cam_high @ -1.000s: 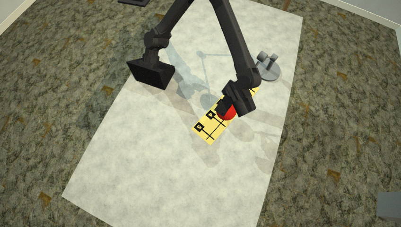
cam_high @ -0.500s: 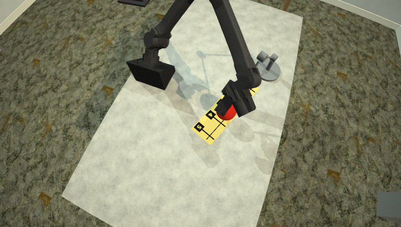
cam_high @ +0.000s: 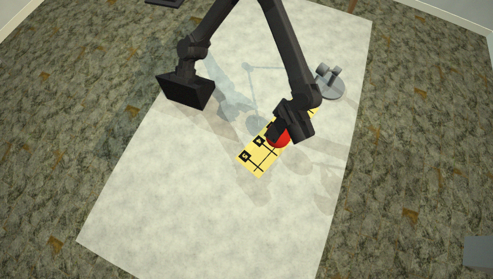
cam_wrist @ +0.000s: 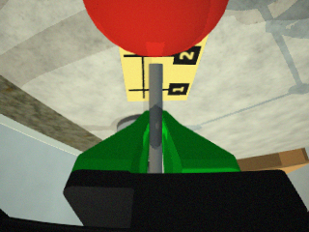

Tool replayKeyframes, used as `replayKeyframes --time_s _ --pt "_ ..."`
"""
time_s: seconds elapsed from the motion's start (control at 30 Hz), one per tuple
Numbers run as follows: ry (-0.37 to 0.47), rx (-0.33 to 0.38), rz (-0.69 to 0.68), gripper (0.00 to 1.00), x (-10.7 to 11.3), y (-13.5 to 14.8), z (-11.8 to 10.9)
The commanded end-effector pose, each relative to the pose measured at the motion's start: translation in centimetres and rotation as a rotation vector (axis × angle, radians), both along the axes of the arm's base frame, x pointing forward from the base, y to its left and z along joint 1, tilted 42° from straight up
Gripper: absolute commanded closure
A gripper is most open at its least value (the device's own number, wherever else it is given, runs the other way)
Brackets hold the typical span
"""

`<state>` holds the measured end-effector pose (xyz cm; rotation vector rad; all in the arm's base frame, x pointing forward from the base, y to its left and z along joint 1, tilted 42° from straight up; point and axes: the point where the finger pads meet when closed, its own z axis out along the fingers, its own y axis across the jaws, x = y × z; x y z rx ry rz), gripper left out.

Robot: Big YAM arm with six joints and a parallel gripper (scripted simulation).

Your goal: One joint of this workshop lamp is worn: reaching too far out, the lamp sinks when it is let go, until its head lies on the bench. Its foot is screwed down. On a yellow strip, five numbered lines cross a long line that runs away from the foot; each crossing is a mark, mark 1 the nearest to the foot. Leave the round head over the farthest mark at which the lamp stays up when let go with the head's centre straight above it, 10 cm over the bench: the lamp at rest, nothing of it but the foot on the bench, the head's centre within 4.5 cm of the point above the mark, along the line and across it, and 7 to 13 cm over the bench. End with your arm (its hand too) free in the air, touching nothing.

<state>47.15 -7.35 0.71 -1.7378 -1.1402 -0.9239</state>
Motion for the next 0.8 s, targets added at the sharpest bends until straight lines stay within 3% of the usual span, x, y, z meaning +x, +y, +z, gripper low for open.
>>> replayKeyframes --time_s 0.0,0.27,0.77 --pt "-0.012 -0.022 -0.063 1.0 -0.2 -5.7 -1.2" --pt "-0.012 -0.022 -0.063 1.0 -0.6 -7.9 -2.0" --pt "-0.012 -0.022 -0.063 1.0 -1.0 -7.3 -2.9"
